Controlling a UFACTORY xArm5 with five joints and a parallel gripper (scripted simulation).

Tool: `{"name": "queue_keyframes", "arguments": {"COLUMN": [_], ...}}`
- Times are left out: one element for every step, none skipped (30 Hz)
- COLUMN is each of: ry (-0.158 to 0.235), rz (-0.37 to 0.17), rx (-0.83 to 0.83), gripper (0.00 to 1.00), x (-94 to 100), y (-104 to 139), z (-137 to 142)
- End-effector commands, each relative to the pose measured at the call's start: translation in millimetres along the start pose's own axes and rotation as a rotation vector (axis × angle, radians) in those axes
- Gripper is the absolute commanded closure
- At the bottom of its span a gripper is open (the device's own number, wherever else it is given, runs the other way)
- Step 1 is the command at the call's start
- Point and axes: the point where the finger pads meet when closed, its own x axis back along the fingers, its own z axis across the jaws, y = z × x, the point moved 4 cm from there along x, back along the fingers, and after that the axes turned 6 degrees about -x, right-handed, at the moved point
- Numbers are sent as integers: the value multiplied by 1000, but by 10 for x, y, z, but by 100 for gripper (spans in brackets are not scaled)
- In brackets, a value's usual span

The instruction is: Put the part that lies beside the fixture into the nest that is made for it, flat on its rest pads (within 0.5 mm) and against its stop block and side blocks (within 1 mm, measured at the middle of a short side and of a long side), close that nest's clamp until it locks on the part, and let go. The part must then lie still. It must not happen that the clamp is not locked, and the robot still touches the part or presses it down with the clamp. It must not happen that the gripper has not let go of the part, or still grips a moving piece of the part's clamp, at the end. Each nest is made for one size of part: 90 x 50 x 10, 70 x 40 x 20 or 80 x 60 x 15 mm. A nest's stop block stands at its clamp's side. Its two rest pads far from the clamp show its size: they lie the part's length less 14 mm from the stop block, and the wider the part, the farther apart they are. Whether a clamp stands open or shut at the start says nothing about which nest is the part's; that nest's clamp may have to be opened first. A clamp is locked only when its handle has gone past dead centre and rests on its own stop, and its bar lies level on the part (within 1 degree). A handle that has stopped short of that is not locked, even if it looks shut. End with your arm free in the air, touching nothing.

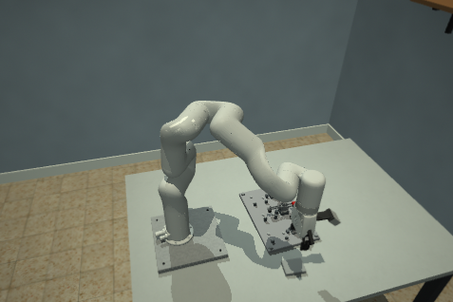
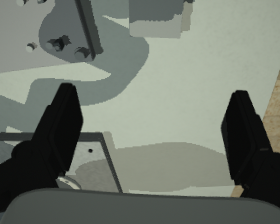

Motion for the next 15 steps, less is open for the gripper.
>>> {"name": "queue_keyframes", "arguments": {"ry": [2,2,2,2,2,2,2,2,2,2,2,2,2,2,2], "rz": [4,4,4,4,4,4,4,4,4,4,4,4,4,4,4], "rx": [0,0,0,0,0,0,0,0,0,0,0,0,0,0,0], "gripper": [0,0,0,0,0,0,0,0,0,0,0,0,0,0,0], "x": [-239,-287,-336,-386,-436,-436,-436,-487,-538,-589,-639,-689,-738,-786,-833], "y": [-14,-14,-15,-15,-15,-15,-15,-15,-16,-16,-16,-16,-17,-17,-17], "z": [5,5,6,6,6,6,6,6,6,6,6,6,6,6,6]}}
